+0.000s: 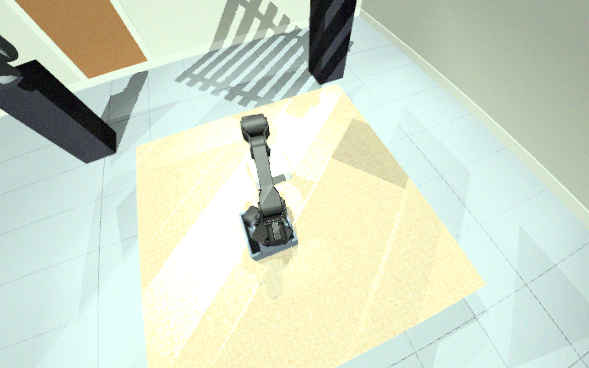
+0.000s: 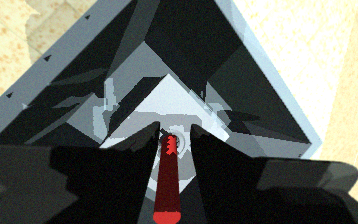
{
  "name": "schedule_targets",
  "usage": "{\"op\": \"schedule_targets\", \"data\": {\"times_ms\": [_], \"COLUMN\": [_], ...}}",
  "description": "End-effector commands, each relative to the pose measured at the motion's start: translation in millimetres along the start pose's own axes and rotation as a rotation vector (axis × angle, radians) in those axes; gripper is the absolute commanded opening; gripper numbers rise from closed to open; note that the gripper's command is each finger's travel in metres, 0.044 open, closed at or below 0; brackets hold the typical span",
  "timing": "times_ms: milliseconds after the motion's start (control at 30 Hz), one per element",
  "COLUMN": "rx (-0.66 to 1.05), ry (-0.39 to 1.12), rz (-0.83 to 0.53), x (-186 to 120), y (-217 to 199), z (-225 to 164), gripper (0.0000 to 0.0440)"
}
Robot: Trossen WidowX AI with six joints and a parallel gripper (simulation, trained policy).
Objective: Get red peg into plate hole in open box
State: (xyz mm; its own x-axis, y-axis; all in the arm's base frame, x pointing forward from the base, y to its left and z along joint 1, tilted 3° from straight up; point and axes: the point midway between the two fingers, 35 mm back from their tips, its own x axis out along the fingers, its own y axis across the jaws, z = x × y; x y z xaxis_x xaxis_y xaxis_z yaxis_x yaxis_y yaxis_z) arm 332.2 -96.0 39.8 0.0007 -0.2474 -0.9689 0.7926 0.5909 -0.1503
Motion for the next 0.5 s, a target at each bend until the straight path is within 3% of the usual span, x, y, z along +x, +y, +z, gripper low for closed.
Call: {"op": "schedule_targets", "data": {"times_ms": [0,467], "rx": [-0.034,-0.118], "ry": [0.018,0.092], "rz": [0.008,0.031], "x": [6.6,-10.0], "y": [1.7,12.9], "z": [2.4,12.8], "gripper": [0.0140,0.0135]}}
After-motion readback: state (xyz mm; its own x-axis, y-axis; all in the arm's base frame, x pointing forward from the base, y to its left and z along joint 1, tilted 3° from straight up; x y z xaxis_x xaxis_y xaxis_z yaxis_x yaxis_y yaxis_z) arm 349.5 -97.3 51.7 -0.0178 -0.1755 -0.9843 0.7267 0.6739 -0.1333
